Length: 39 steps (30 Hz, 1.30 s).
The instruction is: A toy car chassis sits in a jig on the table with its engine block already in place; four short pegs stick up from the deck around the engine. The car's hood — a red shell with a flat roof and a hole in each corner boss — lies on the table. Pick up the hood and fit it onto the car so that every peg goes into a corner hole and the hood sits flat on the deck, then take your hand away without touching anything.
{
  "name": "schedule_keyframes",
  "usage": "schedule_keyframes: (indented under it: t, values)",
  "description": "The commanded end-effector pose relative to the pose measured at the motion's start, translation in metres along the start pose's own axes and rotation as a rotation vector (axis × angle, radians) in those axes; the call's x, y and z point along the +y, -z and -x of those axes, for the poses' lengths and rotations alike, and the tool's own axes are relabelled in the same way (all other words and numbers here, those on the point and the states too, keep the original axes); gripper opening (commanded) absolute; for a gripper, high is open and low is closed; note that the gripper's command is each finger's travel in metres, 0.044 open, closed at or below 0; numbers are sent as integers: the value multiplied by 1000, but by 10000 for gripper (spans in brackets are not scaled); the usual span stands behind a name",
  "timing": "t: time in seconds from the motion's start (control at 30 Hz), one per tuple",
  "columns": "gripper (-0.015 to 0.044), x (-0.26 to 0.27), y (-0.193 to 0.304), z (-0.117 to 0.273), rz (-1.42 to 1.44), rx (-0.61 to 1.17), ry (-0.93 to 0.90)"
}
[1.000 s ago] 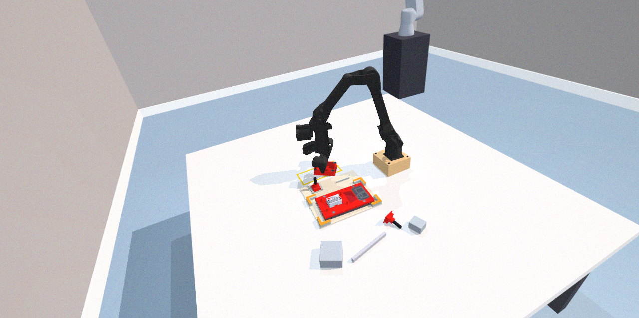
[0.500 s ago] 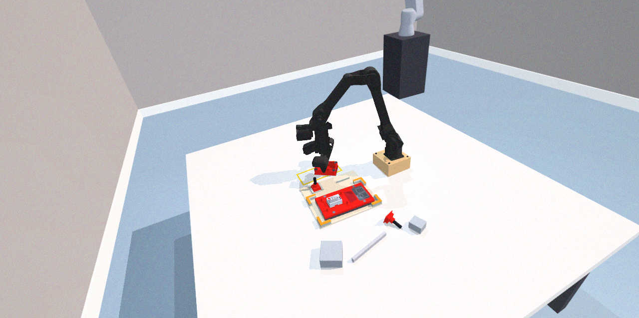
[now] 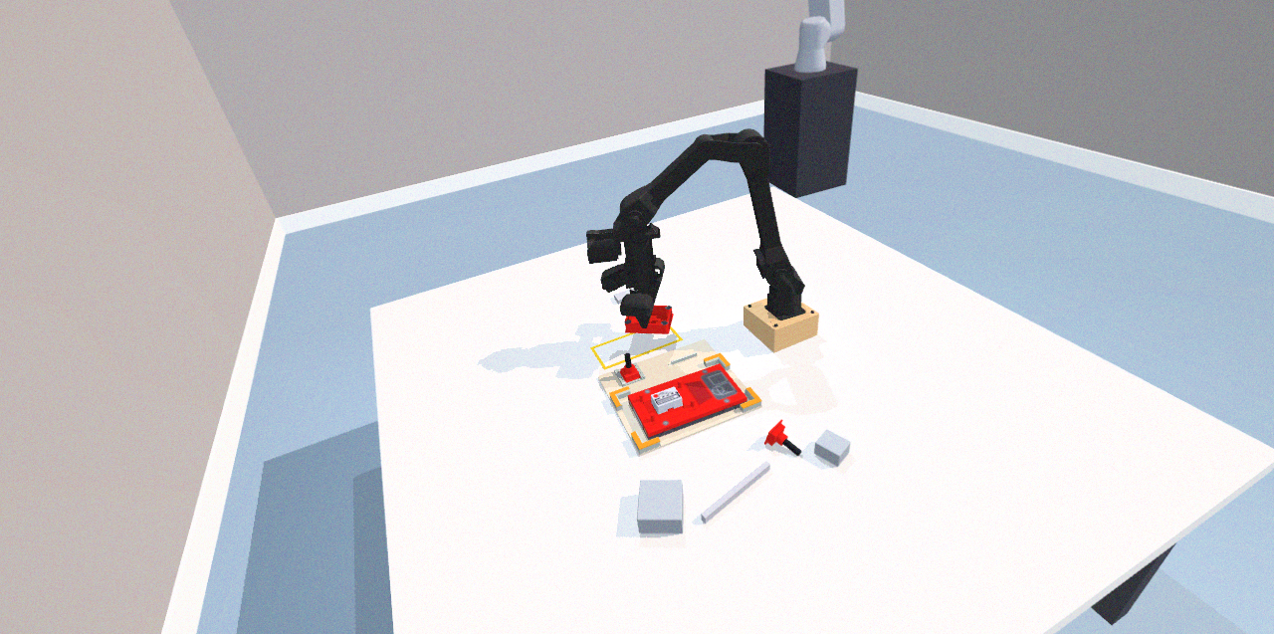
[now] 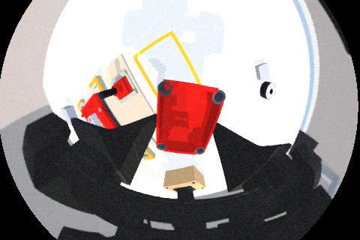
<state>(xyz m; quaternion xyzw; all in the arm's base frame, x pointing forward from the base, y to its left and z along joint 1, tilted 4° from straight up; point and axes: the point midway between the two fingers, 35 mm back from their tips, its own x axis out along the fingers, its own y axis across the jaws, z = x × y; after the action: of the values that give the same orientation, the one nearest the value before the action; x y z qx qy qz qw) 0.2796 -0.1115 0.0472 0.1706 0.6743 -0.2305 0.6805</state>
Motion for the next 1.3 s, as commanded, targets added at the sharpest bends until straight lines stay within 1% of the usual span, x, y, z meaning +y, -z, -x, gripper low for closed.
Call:
schedule_keyframes:
  t: [0.0,0.27,0.3,0.33,0.5,0.63,0.93,1.27]
  values:
    - [0,1,-3,22,-5,-19,-5]
    - [0,0,-3,39,-5,-19,-5]
    - [0,0,-3,39,-5,-19,-5]
    - [0,0,-1,29,0,-4,-1]
    - [0,2,-8,31,-3,-19,-1]
    - [0,3,-10,17,-3,-19,-1]
    - [0,3,-9,-38,-3,-19,0]
    - [0,3,-9,-42,-3,-19,0]
